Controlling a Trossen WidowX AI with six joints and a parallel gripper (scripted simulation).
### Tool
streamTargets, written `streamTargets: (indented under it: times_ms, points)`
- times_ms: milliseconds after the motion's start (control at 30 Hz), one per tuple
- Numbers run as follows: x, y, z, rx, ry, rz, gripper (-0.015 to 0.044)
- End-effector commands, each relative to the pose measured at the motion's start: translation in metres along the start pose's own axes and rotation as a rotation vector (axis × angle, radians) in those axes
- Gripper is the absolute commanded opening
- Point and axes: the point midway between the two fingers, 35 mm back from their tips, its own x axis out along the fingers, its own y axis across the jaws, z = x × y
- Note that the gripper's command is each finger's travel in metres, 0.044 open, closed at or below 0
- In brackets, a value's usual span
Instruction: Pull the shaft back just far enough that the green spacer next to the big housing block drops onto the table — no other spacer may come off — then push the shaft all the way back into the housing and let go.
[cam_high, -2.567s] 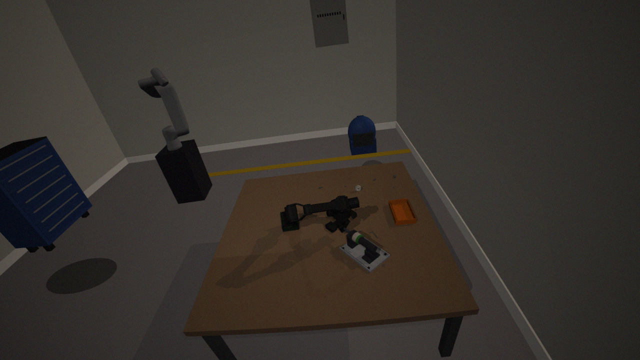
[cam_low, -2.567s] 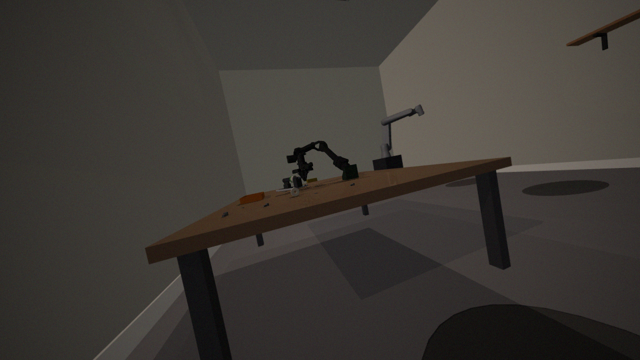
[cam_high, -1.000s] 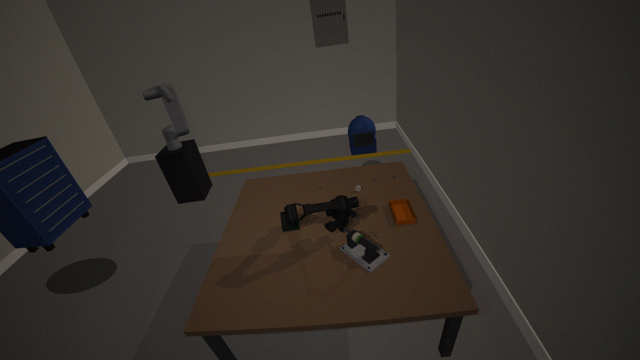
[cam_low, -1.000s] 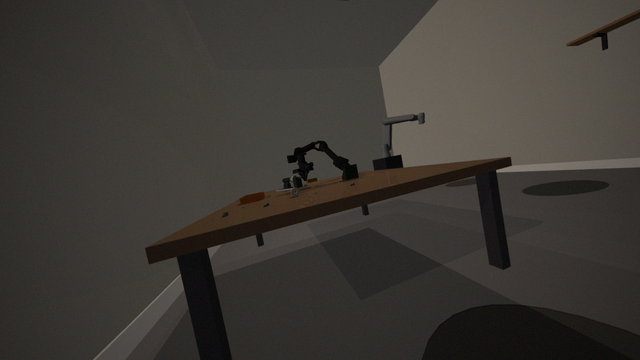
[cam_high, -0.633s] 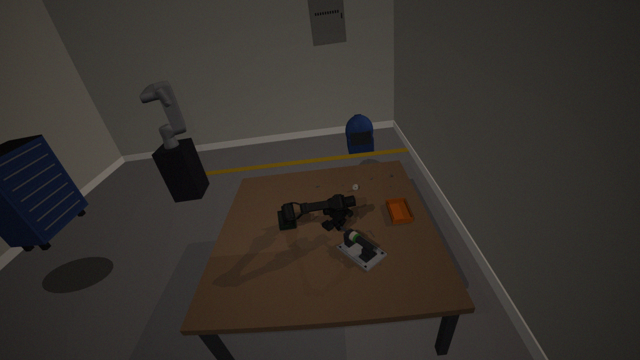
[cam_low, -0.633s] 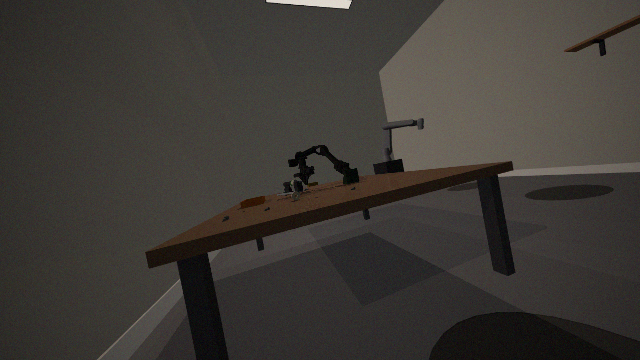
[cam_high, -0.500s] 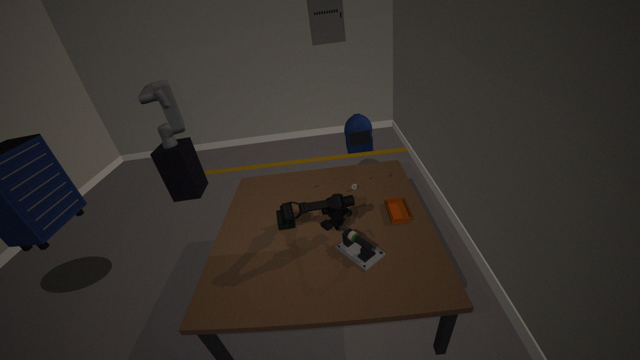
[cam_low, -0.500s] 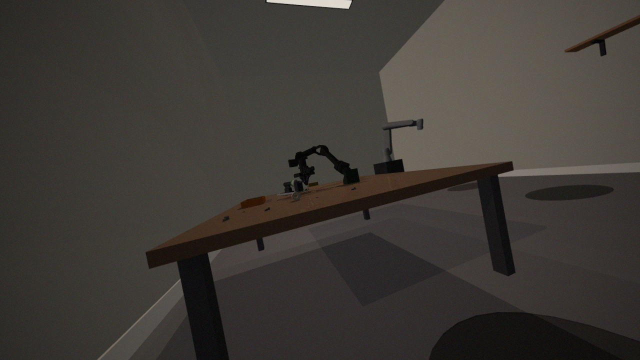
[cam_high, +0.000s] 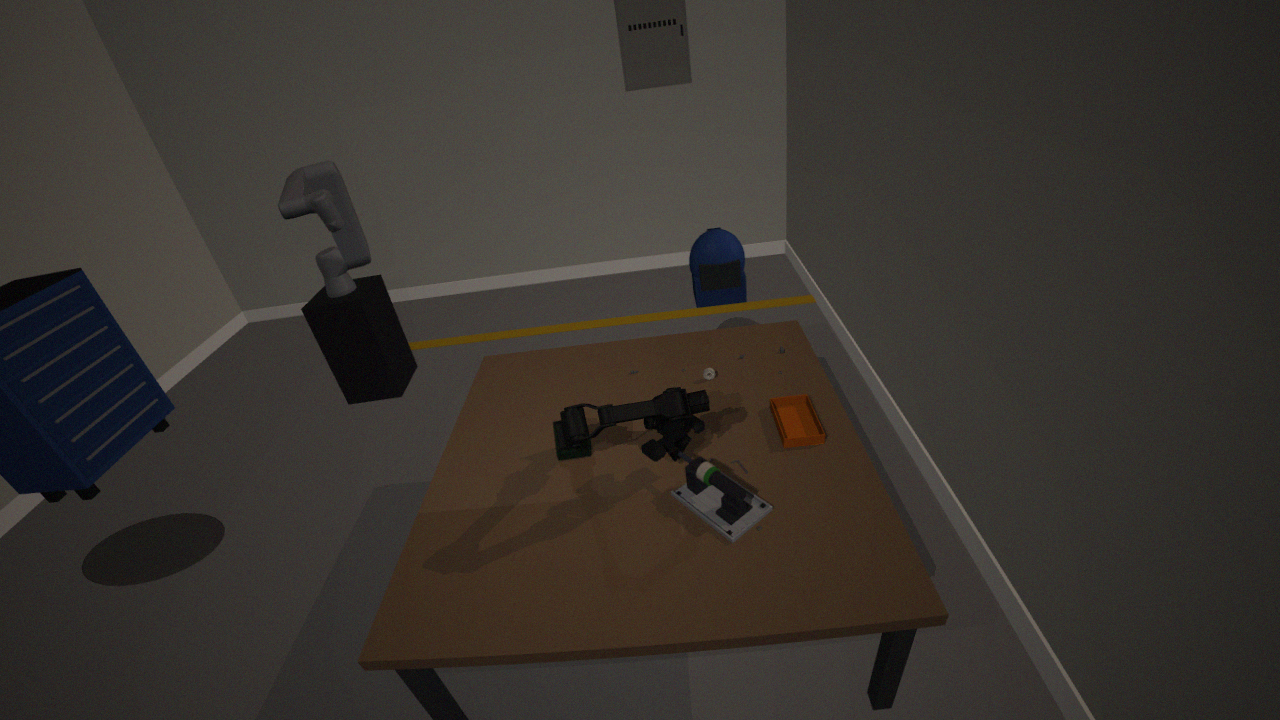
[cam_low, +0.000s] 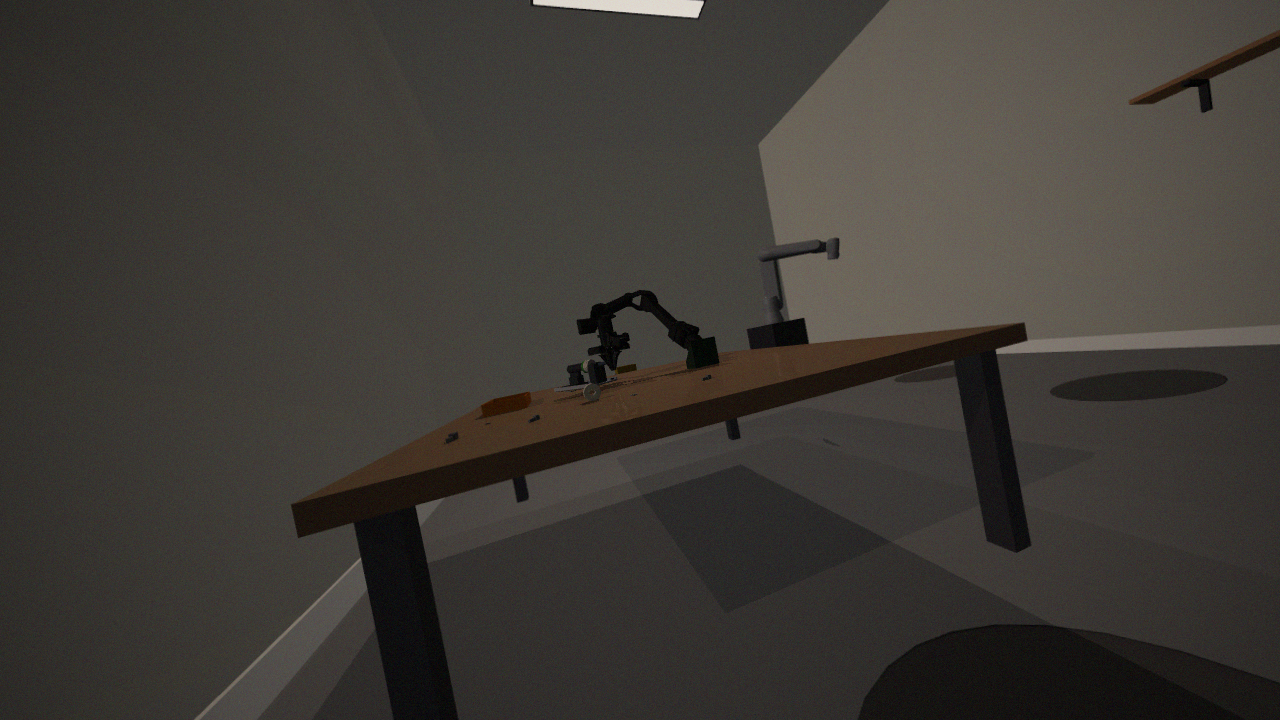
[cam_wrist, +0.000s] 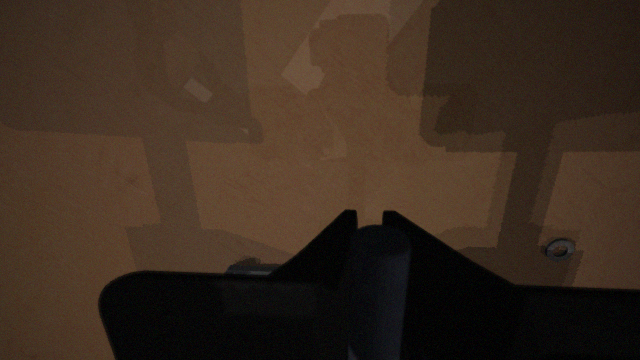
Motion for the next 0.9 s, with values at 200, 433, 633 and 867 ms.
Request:
streamTargets:
  times_ms: [200,433,633,867]
  points:
    - [-0.0002,-0.0001,0.0015,0.004,-0.002,-0.001,0.0]
    - [-0.0002,-0.0001,0.002,0.004,-0.002,-0.001,0.0]
    - [-0.0001,-0.0001,0.0026,0.004,-0.002,-0.001,0.0]
    - [-0.0001,-0.0001,0.0033,0.004,-0.002,-0.001,0.0]
